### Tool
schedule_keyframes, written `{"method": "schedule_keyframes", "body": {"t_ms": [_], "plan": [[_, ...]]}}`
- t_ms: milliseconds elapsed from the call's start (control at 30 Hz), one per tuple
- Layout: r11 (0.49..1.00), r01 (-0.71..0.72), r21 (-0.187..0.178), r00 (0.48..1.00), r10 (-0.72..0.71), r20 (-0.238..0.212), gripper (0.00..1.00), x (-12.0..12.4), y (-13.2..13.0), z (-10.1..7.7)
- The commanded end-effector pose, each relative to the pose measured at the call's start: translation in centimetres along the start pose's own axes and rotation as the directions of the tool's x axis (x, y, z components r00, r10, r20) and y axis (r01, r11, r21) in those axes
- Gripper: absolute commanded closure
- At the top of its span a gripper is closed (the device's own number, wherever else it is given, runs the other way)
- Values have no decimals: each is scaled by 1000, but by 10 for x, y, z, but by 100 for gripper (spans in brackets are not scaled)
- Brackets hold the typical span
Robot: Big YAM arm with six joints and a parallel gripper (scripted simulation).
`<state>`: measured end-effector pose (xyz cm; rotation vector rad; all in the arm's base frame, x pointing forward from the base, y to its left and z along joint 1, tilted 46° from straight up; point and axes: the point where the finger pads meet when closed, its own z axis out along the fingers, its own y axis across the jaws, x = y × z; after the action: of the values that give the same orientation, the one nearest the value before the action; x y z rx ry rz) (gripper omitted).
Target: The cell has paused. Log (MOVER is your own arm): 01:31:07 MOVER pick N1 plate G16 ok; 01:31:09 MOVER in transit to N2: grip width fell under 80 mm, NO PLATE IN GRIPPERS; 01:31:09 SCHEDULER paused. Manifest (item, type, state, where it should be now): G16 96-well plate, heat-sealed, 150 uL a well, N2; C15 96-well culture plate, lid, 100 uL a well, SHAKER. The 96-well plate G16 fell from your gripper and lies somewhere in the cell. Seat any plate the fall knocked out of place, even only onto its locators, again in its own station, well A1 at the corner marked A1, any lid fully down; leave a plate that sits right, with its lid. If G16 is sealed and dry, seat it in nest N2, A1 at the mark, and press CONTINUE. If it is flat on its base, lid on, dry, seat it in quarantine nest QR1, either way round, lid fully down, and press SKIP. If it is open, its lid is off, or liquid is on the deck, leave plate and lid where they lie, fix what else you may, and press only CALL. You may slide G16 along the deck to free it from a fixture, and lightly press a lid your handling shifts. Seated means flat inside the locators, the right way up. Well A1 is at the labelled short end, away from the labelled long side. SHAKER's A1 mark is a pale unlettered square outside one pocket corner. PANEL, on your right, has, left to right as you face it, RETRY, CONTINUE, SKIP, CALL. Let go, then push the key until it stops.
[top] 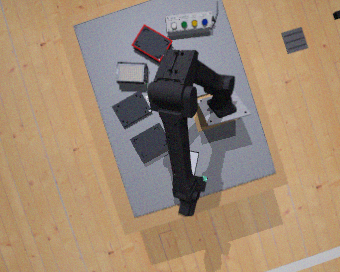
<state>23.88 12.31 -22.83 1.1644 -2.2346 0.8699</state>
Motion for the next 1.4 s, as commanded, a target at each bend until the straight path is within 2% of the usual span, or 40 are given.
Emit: {"method": "schedule_keyframes", "body": {"t_ms": [0, 700, 733, 800, 833, 1067, 1300, 1367], "plan": [[1000, -15, 4, 999, 15, 47, 0, -20, -8, -14], [1000, -15, 4, 999, 15, 47, 0, -20, -8, -14], [997, -74, -4, 995, 74, 61, 0, -18, -14, -24], [997, -74, -4, 995, 74, 61, 0, -18, -14, -24], [997, -79, 5, 996, 79, 35, 0, 0, -5, -21], [953, -302, -1, 953, 301, 37, 0, 29, -1, -40], [858, -513, -9, 858, 513, 35, 0, 59, 0, -58], [858, -513, -9, 858, 513, 35, 0, 59, 0, -58]]}}
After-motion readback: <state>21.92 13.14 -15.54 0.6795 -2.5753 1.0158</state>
